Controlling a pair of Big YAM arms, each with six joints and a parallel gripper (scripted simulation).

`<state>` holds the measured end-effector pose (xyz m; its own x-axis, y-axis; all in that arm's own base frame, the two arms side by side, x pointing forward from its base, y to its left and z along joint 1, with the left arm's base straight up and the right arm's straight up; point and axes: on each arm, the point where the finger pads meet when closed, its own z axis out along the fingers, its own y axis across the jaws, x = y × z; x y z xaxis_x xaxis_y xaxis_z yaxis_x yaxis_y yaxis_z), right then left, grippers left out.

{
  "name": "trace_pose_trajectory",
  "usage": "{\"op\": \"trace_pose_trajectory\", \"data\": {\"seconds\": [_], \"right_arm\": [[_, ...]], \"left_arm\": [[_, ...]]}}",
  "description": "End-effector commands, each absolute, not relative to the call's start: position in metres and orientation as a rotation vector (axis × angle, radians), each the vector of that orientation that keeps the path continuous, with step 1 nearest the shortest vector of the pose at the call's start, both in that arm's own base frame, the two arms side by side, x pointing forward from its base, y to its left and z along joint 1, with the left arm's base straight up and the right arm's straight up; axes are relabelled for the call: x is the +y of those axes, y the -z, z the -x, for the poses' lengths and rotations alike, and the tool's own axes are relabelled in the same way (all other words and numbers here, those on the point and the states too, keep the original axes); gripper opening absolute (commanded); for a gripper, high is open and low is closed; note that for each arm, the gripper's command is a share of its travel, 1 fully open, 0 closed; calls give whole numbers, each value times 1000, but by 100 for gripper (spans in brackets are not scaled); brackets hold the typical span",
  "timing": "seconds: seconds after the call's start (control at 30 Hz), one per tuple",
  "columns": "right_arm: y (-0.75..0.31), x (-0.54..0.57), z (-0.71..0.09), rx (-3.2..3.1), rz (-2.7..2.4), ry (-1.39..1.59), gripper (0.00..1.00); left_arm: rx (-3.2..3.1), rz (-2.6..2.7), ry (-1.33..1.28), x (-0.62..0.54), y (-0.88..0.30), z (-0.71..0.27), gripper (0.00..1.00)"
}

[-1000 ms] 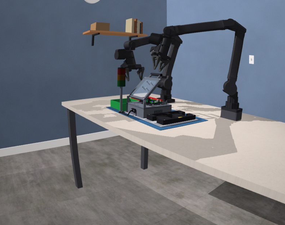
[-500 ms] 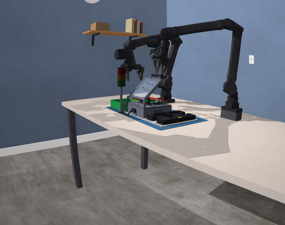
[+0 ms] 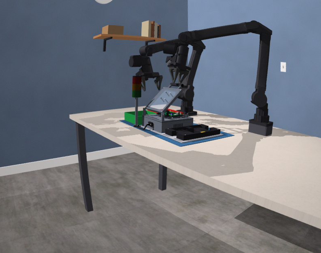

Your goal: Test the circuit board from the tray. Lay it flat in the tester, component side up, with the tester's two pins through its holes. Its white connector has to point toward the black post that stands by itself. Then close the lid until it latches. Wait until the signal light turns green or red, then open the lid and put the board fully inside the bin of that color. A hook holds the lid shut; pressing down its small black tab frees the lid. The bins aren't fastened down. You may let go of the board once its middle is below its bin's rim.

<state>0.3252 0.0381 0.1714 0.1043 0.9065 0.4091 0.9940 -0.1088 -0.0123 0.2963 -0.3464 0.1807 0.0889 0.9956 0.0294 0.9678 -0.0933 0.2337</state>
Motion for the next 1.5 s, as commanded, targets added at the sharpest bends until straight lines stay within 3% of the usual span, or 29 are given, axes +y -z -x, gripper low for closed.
{"op": "trace_pose_trajectory", "data": {"seconds": [0.0,0.77,1.47], "right_arm": [[-182,36,-336,-1875,2122,464,100],[-182,36,-336,-1875,2122,464,100],[-182,36,-336,-1875,2122,464,100]], "left_arm": [[1981,-2165,-256,-364,-189,-307,38],[1977,-2160,-257,-361,-180,-310,38],[1949,-2112,-253,-363,-201,-317,11]]}}
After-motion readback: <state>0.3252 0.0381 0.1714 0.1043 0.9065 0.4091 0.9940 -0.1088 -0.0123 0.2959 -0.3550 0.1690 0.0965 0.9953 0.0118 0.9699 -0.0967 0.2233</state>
